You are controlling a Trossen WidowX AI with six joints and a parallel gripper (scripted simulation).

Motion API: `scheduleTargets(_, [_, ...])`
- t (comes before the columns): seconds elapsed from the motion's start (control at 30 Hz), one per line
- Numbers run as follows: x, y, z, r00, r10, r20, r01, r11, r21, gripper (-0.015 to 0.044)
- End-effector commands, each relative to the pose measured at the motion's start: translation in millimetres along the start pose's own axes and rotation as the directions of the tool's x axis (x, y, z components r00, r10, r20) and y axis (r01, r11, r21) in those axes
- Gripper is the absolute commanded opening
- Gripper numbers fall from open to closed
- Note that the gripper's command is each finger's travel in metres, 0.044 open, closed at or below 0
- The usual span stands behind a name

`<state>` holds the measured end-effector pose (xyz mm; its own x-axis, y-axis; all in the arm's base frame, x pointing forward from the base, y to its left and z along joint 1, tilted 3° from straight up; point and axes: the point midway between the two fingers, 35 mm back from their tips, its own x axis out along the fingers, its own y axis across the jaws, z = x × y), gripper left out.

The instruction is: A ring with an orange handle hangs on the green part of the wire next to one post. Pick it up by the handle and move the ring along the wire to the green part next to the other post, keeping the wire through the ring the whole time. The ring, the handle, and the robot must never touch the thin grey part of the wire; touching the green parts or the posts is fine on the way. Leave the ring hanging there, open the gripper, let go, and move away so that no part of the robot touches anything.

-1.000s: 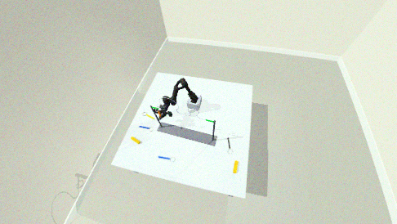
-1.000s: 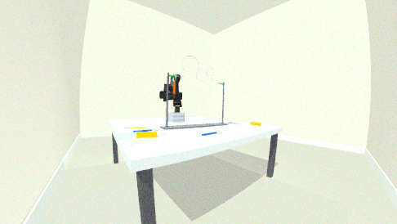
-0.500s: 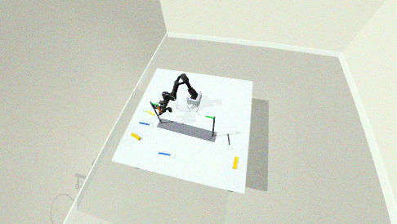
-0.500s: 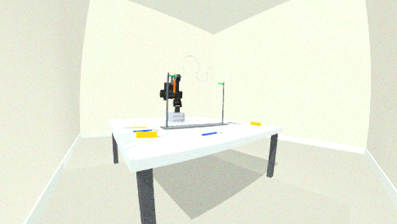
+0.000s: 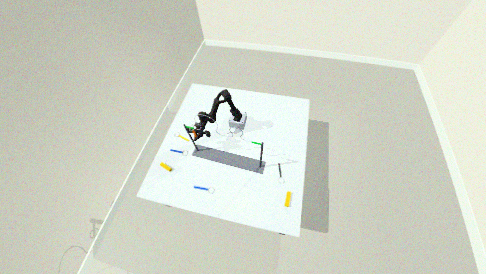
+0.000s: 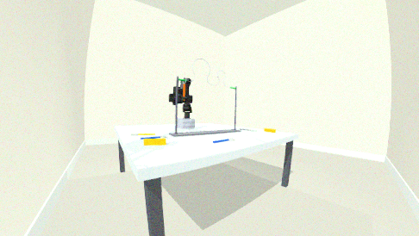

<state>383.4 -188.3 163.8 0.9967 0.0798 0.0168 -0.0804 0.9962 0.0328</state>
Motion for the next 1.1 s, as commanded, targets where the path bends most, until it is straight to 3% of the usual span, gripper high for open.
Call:
scheduleTargets(0.0, [0.2,0.1,0.4,1.0,0.001,0.0,-0.001,1.0,0.001,-0.015])
scheduleTargets(1.07, [0.6,28.1,0.5,1.0,0.004,0.0,-0.004,1.0,0.017,-0.015])
